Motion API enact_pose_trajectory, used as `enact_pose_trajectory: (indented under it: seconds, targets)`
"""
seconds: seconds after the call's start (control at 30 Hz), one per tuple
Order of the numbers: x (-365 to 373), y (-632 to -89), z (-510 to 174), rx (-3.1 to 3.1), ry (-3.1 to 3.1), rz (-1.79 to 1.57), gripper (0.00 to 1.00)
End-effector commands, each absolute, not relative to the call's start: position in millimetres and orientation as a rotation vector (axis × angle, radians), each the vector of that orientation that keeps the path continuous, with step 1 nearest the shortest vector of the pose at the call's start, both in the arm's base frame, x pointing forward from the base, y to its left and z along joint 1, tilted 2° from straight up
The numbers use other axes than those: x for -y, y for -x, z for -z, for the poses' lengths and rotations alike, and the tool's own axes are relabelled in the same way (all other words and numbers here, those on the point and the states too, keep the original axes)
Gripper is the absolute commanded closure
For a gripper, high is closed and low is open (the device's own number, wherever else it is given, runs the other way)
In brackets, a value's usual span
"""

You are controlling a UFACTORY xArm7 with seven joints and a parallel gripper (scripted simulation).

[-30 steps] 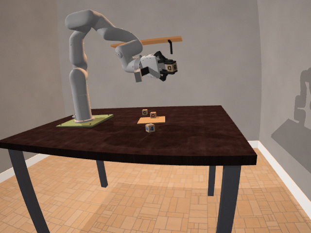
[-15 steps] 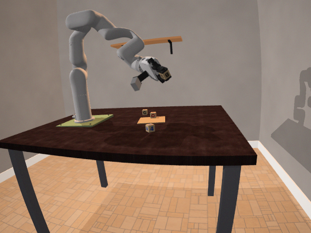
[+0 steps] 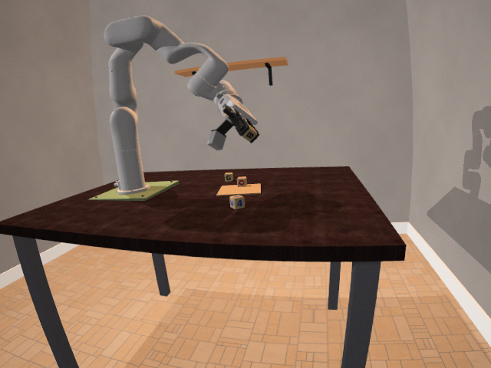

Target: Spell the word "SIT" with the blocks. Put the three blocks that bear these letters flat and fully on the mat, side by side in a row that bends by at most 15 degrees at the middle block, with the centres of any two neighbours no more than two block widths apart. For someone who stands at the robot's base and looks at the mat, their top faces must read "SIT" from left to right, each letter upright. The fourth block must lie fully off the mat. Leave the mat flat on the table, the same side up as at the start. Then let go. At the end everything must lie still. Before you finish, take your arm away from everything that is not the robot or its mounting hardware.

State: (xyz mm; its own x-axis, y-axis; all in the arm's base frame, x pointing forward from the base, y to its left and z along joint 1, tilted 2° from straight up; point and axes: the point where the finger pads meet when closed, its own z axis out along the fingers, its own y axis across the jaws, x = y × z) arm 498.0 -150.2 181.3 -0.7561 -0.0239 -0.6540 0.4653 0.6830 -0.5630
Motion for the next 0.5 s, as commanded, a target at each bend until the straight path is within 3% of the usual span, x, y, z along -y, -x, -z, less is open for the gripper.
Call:
enact_pose_trajectory:
  seconds: [0.0, 0.47]
  targets:
    - [145.1, -490.3, -174.8, -2.291, -0.471, 0.941, 0.73]
    - [106.1, -457.2, -141.4, -2.393, -0.992, 0.703, 0.73]
